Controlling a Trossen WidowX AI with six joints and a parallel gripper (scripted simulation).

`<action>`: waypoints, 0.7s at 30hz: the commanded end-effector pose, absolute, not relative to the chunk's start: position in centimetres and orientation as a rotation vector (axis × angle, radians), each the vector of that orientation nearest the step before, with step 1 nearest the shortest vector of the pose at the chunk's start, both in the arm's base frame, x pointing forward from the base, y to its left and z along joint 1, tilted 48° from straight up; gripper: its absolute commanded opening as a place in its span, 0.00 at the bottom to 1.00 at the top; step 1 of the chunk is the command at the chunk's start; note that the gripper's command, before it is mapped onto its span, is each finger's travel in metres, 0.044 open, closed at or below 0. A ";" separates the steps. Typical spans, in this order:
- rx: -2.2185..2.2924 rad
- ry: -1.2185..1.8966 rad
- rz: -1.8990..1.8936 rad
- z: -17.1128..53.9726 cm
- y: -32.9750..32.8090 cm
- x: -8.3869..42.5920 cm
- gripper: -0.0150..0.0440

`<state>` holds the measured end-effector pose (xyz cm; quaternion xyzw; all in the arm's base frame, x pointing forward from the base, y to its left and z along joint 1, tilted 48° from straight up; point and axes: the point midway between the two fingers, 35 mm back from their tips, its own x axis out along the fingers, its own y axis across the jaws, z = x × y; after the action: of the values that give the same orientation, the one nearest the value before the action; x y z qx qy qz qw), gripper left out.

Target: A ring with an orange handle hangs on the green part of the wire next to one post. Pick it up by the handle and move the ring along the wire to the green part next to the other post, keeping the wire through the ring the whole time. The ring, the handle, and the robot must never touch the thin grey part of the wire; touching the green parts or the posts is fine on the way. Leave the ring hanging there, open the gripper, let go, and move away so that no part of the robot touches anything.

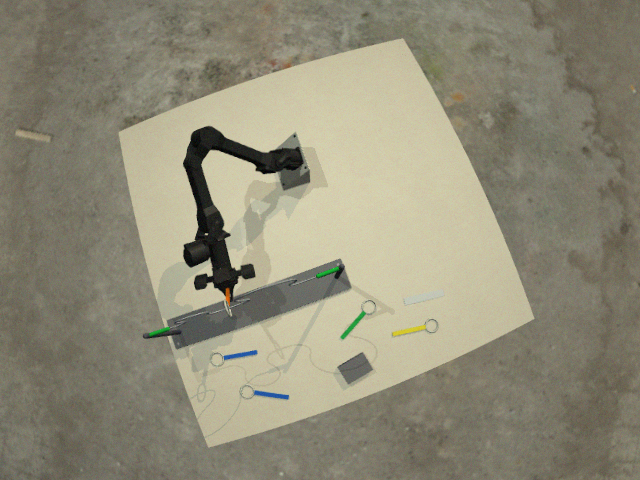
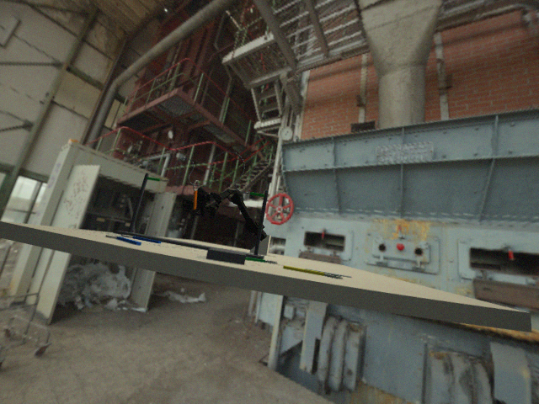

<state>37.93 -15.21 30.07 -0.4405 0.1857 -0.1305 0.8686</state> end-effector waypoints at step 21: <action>-0.818 0.403 -0.243 27.3 -12.7 37.7 0.00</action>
<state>37.73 -13.18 27.74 -0.4031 0.1943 -0.1201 0.8862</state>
